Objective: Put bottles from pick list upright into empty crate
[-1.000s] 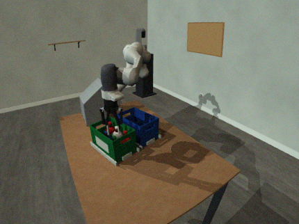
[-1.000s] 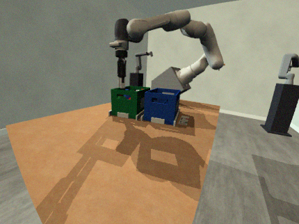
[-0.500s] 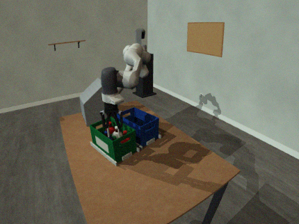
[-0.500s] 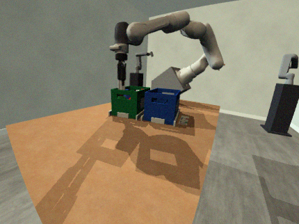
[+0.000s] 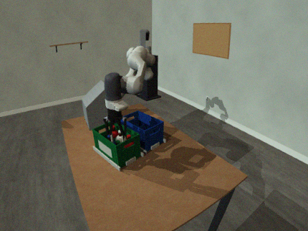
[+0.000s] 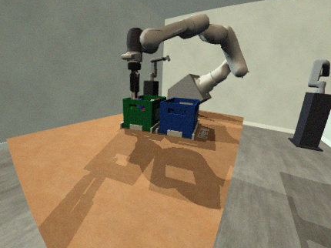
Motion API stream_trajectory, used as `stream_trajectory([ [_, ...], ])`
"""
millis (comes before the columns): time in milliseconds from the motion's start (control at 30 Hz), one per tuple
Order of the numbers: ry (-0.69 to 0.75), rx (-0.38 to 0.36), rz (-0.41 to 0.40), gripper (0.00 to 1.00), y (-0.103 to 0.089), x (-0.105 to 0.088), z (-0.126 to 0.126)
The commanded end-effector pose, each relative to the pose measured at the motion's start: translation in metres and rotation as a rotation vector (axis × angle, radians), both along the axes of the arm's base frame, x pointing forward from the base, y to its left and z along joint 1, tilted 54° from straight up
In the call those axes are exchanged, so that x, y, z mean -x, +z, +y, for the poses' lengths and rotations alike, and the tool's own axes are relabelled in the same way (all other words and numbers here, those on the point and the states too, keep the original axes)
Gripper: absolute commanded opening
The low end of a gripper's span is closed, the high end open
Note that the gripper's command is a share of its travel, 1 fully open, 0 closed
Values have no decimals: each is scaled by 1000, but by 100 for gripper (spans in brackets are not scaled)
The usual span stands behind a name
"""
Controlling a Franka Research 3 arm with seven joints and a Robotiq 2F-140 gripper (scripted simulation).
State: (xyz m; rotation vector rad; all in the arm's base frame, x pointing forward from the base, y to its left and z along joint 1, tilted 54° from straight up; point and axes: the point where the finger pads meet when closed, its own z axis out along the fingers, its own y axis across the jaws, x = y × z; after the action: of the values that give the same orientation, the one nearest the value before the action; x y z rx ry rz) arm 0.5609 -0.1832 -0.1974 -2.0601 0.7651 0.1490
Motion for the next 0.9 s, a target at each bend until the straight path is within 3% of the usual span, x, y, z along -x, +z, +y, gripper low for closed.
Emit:
stream_trajectory([
  [0,-2,4,-5,38,-3,-2,2],
  [800,-2,4,-5,38,-5,-3,6],
  [833,-2,4,-5,0,-4,-3,4],
  [867,-2,4,-5,0,-4,-3,4],
])
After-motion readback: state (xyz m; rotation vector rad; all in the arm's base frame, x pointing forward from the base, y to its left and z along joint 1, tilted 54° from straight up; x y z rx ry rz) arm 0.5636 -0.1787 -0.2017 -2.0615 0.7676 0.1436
